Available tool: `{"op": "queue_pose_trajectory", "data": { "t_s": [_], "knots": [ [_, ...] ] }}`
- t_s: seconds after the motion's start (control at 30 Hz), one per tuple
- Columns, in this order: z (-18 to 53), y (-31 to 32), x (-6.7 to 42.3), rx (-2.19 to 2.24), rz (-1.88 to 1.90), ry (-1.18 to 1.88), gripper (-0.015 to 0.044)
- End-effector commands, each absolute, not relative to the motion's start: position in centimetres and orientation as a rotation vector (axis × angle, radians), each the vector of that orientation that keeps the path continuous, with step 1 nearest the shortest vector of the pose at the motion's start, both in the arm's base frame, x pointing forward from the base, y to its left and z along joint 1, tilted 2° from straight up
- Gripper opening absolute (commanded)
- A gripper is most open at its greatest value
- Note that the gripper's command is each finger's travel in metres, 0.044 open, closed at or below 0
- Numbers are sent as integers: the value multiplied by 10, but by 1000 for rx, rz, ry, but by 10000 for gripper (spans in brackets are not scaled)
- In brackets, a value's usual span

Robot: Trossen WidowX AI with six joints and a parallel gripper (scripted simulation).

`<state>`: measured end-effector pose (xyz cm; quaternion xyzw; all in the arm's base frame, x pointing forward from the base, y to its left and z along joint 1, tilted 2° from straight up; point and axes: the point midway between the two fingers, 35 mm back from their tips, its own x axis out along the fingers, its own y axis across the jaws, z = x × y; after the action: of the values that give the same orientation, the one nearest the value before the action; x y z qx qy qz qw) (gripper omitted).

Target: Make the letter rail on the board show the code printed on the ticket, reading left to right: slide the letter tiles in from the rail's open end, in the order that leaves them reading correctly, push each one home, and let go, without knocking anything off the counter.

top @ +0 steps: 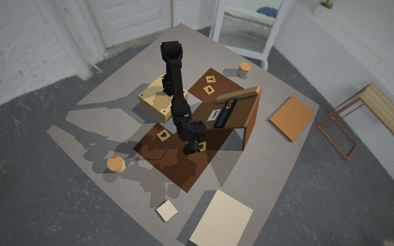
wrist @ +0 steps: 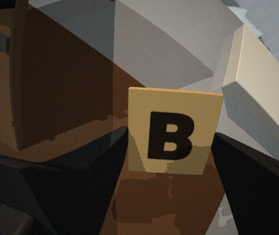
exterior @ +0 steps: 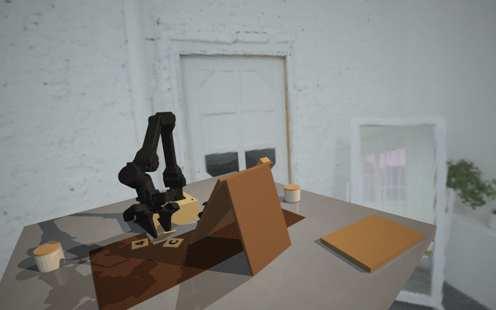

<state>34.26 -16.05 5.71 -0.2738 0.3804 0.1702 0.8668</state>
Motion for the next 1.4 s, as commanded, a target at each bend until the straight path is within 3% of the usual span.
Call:
{"op": "queue_pose_trajectory", "data": {
  "t_s": [0.0,0.5,1.37],
  "knots": [
    [65,-152,348,-462,318,759,0],
    [99,-128,364,-58,223,621,0],
    [99,-121,363,-53,222,620,0]
  ]
}}
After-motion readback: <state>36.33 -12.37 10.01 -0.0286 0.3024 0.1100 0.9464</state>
